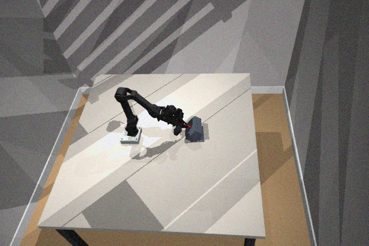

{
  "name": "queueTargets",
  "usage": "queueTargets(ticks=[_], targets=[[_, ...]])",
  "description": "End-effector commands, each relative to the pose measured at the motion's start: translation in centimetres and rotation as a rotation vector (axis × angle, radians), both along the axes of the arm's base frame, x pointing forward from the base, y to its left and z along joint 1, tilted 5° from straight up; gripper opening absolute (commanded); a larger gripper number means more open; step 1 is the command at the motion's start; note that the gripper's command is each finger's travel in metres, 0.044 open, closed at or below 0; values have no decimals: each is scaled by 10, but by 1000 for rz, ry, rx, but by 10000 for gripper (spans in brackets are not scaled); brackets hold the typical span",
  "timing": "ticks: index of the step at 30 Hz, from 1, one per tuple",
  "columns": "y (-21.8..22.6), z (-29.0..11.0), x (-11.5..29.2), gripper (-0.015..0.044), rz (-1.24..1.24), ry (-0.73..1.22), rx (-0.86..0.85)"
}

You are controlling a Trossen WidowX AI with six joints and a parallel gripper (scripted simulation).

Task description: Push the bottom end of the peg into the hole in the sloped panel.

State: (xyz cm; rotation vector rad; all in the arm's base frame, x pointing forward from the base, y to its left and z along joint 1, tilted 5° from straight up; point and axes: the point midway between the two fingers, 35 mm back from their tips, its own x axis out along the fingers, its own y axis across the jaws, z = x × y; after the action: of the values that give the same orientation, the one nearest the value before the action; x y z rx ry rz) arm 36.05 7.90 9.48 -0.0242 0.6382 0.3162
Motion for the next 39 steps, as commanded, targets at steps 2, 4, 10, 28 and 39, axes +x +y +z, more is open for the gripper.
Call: queueTargets(ticks=[2,4,10,28,39], targets=[[1,-3,3,0,-6,3,1],[1,-4,3,0,-6,3,1],[1,-5,4,0,-6,3,1],[1,-3,3,184,1,-2,0],[0,-1,1,440,0,-1,0]])
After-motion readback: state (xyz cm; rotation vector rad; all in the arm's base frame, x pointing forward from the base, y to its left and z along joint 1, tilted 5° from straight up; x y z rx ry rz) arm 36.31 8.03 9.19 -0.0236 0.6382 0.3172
